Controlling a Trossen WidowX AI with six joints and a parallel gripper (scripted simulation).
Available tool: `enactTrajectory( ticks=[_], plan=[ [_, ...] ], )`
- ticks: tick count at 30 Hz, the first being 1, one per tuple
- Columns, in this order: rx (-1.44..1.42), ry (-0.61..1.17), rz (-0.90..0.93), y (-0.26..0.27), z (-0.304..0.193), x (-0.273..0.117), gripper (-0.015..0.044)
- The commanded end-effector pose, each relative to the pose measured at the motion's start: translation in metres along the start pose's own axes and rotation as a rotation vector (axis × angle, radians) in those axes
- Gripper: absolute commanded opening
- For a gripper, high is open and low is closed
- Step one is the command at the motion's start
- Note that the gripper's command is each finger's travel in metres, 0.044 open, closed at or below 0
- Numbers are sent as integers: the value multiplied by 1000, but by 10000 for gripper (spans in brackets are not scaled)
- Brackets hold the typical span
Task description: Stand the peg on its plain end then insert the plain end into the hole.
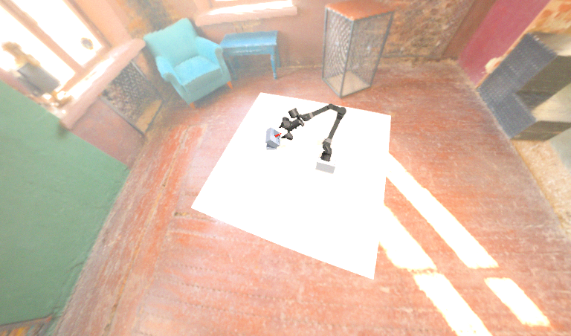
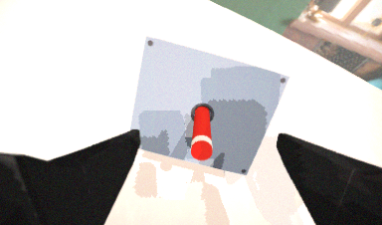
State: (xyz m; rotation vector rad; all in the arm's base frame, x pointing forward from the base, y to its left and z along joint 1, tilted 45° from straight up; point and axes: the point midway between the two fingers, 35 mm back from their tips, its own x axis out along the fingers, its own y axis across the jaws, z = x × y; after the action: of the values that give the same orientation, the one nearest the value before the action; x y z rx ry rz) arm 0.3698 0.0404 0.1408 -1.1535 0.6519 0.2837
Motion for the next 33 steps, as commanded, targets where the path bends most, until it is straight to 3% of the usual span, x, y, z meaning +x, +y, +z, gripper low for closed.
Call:
enactTrajectory(
  ticks=[1,33],
  plan=[
    [2,-1,-2,0,1,-5,440],
    [-1,-5,-1,-1,2,-46,440]
  ],
)
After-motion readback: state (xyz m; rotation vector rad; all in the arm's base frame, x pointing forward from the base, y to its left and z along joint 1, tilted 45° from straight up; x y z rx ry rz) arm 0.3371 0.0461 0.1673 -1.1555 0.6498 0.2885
